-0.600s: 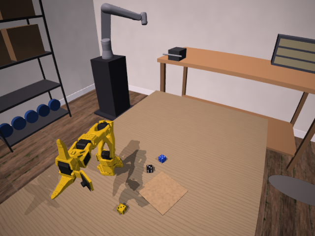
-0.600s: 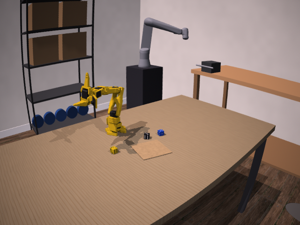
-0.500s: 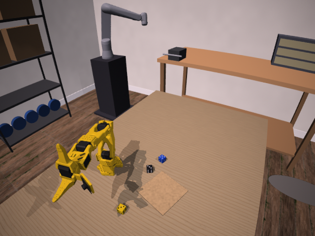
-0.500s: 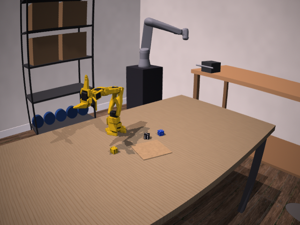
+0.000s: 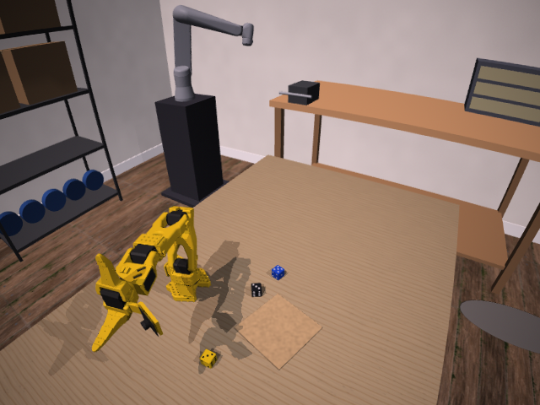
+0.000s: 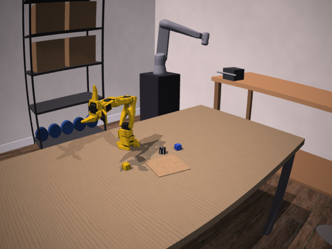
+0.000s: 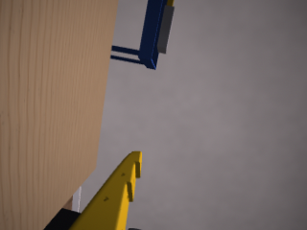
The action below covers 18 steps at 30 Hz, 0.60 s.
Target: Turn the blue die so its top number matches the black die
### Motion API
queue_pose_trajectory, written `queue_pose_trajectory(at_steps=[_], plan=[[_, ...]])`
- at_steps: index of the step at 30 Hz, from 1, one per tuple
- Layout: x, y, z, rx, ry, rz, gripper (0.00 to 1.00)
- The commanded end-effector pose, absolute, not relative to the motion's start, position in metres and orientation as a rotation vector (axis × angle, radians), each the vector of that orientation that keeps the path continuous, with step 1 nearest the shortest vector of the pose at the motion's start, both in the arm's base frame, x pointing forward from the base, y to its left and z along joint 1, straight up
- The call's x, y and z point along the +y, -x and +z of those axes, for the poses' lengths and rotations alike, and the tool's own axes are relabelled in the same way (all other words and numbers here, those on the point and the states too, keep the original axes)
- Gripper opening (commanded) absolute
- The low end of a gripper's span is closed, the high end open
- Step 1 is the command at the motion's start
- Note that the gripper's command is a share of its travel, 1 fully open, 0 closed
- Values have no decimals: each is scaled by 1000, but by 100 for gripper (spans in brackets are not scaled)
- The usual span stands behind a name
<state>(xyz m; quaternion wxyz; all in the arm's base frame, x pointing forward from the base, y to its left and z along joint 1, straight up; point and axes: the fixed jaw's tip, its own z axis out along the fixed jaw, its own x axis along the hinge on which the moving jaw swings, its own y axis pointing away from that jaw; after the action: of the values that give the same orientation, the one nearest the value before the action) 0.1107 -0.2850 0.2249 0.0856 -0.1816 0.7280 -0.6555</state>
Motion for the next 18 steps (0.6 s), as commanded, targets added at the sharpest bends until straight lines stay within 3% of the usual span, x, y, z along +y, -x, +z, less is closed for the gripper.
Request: queue_pose_trajectory(at_steps=[1, 18], plan=[[-284, -110, 228, 2159, 537, -1965, 100], [-255, -142, 216, 2126, 525, -1753, 94]])
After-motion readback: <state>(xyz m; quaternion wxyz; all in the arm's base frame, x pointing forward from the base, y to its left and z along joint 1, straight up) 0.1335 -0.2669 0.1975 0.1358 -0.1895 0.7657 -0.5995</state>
